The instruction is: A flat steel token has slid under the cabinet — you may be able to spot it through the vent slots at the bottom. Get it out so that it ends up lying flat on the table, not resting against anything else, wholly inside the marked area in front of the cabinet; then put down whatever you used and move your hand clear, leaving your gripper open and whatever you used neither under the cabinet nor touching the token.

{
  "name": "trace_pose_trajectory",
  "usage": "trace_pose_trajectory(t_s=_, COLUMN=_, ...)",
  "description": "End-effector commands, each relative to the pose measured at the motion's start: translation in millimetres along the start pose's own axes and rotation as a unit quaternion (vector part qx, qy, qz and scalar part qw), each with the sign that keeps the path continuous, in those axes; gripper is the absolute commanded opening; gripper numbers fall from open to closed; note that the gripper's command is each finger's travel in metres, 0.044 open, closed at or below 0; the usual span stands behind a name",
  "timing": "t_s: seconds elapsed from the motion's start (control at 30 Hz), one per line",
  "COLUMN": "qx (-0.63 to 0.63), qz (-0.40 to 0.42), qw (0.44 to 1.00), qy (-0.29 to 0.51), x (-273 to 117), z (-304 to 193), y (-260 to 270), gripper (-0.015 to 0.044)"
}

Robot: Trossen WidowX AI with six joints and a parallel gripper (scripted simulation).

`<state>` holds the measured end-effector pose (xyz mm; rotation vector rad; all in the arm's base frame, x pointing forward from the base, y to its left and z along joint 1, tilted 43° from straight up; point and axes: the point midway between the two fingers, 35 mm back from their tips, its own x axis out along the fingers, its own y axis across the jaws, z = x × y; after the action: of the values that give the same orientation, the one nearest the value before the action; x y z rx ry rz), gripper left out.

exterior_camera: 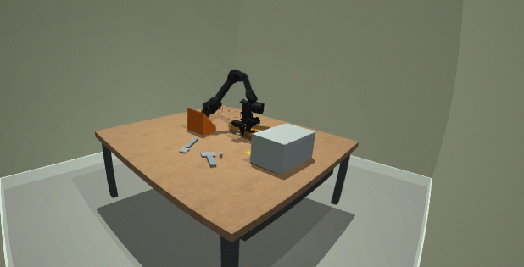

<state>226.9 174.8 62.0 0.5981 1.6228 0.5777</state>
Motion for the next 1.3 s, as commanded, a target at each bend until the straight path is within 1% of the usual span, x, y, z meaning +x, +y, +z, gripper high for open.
trace_pose_trajectory(t_s=0.0, qx=-0.001, qz=0.002, qw=1.0, qy=0.002, x=0, z=4, y=1, gripper=0.0)
trace_pose_trajectory(t_s=1.27, qx=-0.001, qz=0.003, qw=1.0, qy=0.002, x=-1, z=49, y=5, gripper=0.0)
